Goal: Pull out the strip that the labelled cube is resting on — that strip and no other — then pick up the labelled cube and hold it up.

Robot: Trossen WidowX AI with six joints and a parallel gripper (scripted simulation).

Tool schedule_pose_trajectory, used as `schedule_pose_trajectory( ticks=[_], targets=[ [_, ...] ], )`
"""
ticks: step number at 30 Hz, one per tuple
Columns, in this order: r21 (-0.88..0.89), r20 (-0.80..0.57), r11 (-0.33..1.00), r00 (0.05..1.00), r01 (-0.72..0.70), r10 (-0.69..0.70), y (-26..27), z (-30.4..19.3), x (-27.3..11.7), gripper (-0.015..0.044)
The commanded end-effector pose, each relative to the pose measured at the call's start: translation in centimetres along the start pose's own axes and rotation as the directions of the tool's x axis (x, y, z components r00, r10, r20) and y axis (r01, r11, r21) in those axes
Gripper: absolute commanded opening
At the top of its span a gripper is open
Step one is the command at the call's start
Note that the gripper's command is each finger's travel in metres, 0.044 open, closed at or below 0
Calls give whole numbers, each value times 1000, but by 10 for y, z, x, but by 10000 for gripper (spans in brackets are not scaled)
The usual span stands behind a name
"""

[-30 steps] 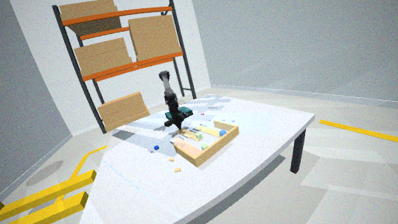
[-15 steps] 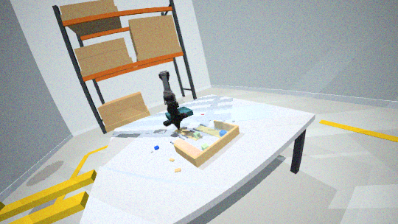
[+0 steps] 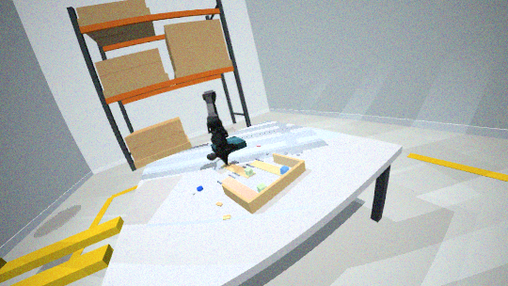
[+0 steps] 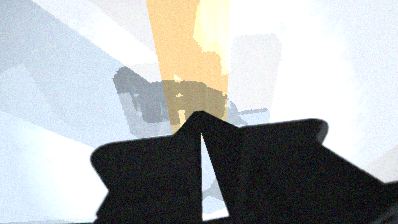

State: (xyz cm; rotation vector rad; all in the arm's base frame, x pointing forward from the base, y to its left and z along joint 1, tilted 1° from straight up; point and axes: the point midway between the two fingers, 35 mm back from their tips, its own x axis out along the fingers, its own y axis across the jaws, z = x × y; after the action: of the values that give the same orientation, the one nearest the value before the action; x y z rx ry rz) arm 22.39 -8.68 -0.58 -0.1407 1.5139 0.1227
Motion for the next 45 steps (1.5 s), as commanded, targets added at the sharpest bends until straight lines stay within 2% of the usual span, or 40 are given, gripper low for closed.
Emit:
schedule_pose_trajectory(
  ticks=[1,13,45],
  targets=[
    [-1,-36,1000,999,-15,15,5,-16,6,0],
    [-1,-38,1000,999,-15,15,5,-31,6,0],
    [-1,-38,1000,999,-15,15,5,-31,6,0]
  ],
)
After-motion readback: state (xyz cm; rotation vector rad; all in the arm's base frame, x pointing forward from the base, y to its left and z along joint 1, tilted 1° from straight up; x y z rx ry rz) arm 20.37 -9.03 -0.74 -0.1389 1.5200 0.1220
